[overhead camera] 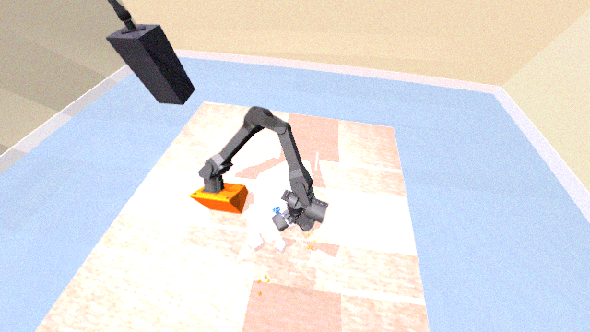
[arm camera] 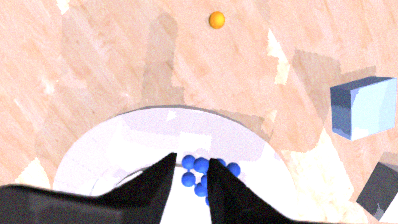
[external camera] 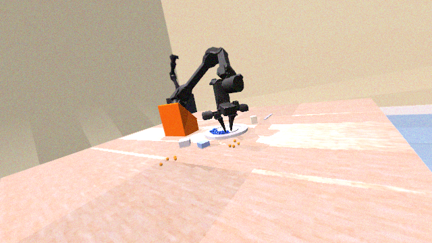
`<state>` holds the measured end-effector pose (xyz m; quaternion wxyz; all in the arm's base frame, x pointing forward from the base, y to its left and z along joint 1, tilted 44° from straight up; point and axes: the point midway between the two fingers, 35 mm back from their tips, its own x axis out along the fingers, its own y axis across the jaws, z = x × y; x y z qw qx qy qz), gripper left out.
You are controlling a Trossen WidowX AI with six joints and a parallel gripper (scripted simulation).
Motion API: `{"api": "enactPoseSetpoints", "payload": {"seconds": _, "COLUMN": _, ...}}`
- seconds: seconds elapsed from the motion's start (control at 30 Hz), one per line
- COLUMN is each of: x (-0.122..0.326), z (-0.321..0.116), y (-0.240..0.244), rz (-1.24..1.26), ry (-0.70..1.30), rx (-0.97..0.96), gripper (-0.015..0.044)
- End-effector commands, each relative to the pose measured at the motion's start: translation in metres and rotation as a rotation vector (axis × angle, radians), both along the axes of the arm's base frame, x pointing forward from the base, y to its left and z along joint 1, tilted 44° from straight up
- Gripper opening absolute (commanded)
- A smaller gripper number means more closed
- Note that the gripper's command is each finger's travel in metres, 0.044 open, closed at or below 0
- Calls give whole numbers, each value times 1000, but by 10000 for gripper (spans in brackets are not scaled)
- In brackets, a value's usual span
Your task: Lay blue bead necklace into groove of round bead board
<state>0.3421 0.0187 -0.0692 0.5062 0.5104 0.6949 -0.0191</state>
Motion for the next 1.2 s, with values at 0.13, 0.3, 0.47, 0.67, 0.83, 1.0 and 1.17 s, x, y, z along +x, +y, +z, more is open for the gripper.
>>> {"api": "enactPoseSetpoints", "payload": {"seconds": 0.13, "x": 0, "z": 0, "y": 0, "rz": 1, "ry": 2, "rx": -2, "gripper": 315}}
{"api": "enactPoseSetpoints", "payload": {"seconds": 0.3, "x": -1, "z": 1, "y": 0, "rz": 0, "ry": 6, "rx": 2, "gripper": 440}}
{"api": "enactPoseSetpoints", "payload": {"seconds": 0.47, "x": -1, "z": 3, "y": -2, "rz": 4, "ry": 9, "rx": 6, "gripper": 440}}
{"api": "enactPoseSetpoints", "payload": {"seconds": 0.67, "x": -1, "z": 3, "y": -2, "rz": 4, "ry": 9, "rx": 6, "gripper": 440}}
{"api": "enactPoseSetpoints", "payload": {"seconds": 0.83, "x": -1, "z": 3, "y": -2, "rz": 4, "ry": 9, "rx": 6, "gripper": 440}}
{"api": "enactPoseSetpoints", "payload": {"seconds": 1.0, "x": -1, "z": 3, "y": -2, "rz": 4, "ry": 9, "rx": 6, "gripper": 440}}
{"api": "enactPoseSetpoints", "payload": {"seconds": 1.17, "x": -1, "z": 3, "y": -2, "rz": 4, "ry": 9, "rx": 6, "gripper": 440}}
